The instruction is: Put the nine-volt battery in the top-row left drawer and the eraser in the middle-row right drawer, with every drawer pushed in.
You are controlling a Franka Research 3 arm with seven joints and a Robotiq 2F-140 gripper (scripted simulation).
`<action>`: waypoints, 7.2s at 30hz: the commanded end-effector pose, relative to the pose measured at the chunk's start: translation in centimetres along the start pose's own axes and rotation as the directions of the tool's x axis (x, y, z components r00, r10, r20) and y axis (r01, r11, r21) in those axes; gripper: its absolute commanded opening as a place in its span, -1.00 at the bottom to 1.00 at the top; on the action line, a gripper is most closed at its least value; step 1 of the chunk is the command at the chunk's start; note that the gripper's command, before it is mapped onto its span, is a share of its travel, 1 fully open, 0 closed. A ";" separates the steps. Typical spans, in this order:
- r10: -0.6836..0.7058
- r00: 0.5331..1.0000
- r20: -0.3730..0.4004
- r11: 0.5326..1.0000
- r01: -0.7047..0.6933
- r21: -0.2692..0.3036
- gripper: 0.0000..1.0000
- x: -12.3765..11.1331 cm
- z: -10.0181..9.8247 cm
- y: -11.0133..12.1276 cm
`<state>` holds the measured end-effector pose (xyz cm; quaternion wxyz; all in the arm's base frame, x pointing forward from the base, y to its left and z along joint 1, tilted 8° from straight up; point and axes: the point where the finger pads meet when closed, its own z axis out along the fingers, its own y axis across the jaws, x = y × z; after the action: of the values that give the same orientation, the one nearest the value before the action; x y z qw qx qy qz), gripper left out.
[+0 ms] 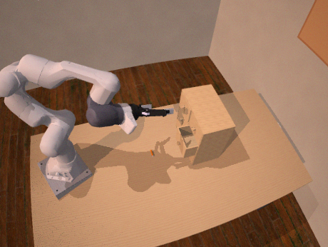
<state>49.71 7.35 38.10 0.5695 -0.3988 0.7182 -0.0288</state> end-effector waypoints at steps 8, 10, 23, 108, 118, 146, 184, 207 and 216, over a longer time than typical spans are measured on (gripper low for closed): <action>-0.191 0.981 0.034 0.979 0.193 -0.068 1.00 -2.0 0.8 0.4; -0.191 0.981 0.034 0.979 0.193 -0.068 1.00 -2.0 0.8 0.4; -0.621 0.762 0.184 0.695 0.643 -0.322 1.00 2.3 -2.0 3.9; -0.687 -0.022 0.726 -0.546 0.676 -0.496 1.00 8.4 -7.4 0.0; -0.830 0.205 0.518 -0.281 0.649 -0.707 1.00 8.6 -8.6 0.4; -0.787 0.604 -0.124 0.384 0.323 -0.865 1.00 9.4 -10.9 1.2; 0.183 0.447 -0.876 0.860 -0.505 -0.078 1.00 12.1 -13.8 2.9; 0.520 0.212 -0.827 0.715 -0.639 0.285 1.00 13.1 -14.2 3.2; 0.454 0.551 -0.700 0.829 -0.548 0.106 1.00 7.8 -9.9 -0.4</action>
<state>38.76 -2.64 33.36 0.1464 -0.1198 0.9813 0.0362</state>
